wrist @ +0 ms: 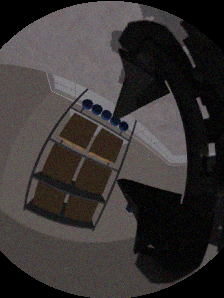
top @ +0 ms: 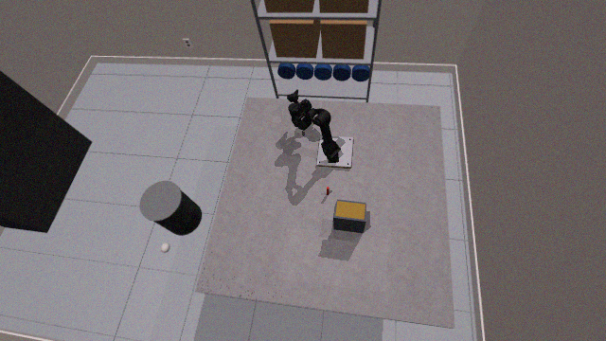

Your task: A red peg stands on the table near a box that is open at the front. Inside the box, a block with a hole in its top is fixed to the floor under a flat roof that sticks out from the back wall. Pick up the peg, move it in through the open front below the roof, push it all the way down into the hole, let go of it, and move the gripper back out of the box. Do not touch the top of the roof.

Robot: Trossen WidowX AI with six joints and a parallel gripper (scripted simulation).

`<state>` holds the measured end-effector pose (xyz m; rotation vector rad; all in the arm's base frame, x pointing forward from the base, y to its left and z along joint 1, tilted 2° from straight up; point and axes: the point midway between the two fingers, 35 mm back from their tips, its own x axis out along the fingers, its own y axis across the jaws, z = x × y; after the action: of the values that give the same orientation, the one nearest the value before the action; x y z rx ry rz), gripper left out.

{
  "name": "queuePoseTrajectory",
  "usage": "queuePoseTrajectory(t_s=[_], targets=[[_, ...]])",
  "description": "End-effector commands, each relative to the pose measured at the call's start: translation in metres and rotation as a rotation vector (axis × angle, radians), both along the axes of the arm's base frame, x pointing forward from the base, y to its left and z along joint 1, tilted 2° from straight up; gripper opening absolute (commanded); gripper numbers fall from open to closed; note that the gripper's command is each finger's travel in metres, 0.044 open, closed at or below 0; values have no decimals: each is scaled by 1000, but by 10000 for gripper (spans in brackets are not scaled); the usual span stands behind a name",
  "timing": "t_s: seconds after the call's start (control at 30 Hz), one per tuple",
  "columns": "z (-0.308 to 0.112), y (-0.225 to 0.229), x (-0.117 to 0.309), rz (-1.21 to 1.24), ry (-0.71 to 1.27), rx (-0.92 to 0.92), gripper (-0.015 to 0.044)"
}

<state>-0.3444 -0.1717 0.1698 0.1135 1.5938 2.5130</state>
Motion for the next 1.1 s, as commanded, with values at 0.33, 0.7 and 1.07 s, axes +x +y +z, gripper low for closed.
queuePoseTrajectory(t_s=[0.33, 0.7, 1.07], targets=[[2, -68, 47, 263, -62, 362, 440], [1, -111, 95, 466, -52, 605, 440], [0, -144, 148, 663, 7, 874, 440]])
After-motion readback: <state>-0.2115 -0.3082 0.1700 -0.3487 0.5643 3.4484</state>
